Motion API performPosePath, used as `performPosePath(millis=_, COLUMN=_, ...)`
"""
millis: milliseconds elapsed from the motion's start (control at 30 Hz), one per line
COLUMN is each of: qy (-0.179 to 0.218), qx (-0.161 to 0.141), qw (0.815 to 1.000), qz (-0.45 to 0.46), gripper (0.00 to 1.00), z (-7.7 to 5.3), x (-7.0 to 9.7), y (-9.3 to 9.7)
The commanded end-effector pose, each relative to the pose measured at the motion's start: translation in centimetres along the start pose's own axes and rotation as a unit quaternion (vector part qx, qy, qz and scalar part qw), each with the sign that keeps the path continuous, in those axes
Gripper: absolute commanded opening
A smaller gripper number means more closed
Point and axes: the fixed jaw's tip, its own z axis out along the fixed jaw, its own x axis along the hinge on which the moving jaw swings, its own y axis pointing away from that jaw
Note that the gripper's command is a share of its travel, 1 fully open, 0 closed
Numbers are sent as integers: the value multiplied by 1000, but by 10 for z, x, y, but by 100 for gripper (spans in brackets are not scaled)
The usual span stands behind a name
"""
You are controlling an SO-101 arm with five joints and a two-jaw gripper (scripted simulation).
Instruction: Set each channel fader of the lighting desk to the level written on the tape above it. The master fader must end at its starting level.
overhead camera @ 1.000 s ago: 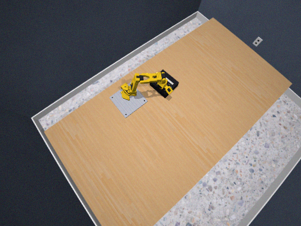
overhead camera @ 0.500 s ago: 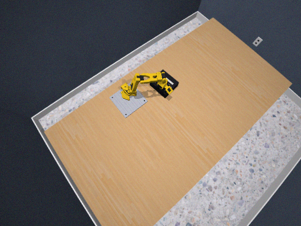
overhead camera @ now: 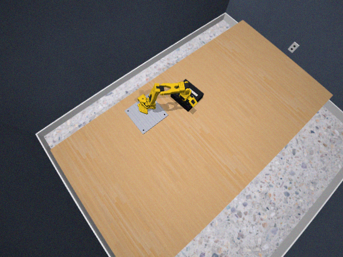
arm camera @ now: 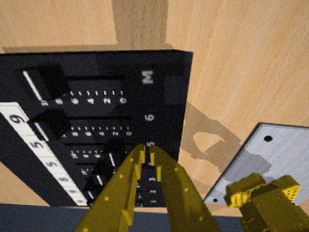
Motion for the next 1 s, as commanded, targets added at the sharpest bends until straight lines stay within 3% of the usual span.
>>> performPosePath(millis=0, qy=6, qx=7, qw=1000, qz=1, gripper=0, z=2, x=2, y=2)
performPosePath(millis=967, qy=6, qx=7, qw=1000, qz=1, gripper=0, z=2, x=2, y=6)
